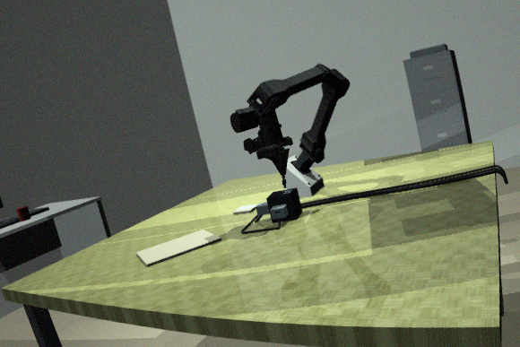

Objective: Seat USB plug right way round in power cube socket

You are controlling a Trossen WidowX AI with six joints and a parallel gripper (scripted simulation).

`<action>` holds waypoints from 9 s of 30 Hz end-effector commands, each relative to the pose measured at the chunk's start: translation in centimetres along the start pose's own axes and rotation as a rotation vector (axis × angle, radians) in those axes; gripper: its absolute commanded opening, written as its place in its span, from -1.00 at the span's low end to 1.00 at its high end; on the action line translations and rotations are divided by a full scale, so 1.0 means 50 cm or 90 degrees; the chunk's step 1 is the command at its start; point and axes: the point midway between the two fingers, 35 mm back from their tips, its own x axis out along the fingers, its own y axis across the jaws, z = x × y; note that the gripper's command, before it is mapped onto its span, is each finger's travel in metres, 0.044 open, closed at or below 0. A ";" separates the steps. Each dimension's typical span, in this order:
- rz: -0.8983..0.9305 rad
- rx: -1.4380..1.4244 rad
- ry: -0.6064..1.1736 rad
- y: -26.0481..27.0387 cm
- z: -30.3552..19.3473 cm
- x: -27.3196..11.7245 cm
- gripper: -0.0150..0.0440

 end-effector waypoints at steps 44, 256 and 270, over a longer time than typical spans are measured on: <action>0.001 0.002 0.021 0.000 -0.006 0.012 -0.49; 0.004 0.000 0.018 0.001 -0.002 0.046 -0.17; 0.003 0.000 0.018 0.001 -0.003 0.026 -0.17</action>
